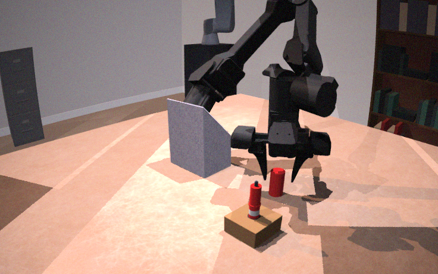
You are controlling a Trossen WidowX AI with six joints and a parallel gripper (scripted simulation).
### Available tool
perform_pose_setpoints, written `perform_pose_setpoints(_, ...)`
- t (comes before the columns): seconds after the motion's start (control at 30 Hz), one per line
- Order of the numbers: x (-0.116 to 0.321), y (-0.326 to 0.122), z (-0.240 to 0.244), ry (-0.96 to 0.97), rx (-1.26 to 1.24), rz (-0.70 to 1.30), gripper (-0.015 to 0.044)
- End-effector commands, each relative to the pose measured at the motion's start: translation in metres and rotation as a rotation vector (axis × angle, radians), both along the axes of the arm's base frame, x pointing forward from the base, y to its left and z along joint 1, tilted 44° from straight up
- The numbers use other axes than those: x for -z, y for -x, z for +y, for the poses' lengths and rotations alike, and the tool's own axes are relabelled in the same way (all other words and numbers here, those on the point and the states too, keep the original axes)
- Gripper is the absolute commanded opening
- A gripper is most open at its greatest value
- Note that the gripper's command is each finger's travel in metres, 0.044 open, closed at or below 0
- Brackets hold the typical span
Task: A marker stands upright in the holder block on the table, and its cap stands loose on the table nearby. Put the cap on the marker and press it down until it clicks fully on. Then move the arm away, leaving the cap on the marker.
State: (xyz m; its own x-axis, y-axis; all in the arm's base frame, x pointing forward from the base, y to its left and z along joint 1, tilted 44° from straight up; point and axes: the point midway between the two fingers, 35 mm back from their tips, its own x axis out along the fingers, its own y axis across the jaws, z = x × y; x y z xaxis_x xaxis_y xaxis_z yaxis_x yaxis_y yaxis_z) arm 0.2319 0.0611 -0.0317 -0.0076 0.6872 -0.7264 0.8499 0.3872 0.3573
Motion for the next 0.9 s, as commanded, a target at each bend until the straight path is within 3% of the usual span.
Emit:
perform_pose_setpoints(0.0, 0.0052, 0.0030, 0.0056, -0.005, 0.001, 0.011, 0.0252)
perform_pose_setpoints(0.27, 0.0119, 0.0044, 0.0130, -0.007, 0.000, 0.011, 0.0252)
perform_pose_setpoints(0.37, 0.0119, 0.0048, 0.0129, -0.007, 0.000, 0.011, 0.0173)
perform_pose_setpoints(0.7, 0.0119, 0.0048, 0.0129, -0.007, 0.000, 0.011, 0.0106)
perform_pose_setpoints(0.83, 0.0082, 0.0039, 0.0086, -0.006, 0.001, 0.011, 0.0001)
perform_pose_setpoints(0.87, 0.0066, 0.0036, 0.0068, -0.005, 0.001, 0.011, 0.0000)
